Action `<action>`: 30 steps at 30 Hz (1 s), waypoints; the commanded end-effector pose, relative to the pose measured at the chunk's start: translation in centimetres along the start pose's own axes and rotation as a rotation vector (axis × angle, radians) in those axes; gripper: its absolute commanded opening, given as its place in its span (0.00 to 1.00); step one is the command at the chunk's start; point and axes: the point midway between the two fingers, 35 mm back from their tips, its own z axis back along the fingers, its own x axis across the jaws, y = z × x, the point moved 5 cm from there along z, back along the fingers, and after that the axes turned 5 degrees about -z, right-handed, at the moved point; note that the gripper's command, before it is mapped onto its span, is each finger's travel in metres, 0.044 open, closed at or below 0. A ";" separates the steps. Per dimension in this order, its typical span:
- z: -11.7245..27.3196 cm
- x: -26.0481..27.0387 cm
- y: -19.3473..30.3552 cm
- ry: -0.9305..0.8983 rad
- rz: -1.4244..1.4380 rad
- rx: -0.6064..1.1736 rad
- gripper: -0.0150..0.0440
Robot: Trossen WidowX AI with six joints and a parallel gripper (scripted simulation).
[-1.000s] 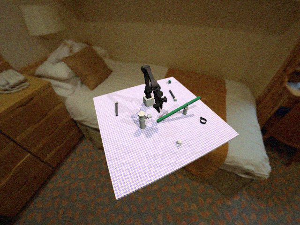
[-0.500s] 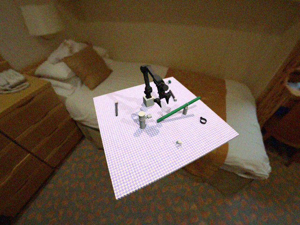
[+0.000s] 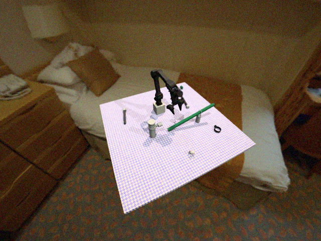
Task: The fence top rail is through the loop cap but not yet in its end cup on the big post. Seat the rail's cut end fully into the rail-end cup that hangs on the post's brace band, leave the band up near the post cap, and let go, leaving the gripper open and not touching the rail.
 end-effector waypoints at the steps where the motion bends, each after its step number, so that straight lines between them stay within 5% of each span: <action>1: -2.3 1.0 -0.2 -0.043 0.321 0.124 1.00; 10: -7.9 3.6 -0.2 -0.309 1.170 0.362 1.00; 30: -8.7 3.7 0.1 -0.317 1.186 0.365 1.00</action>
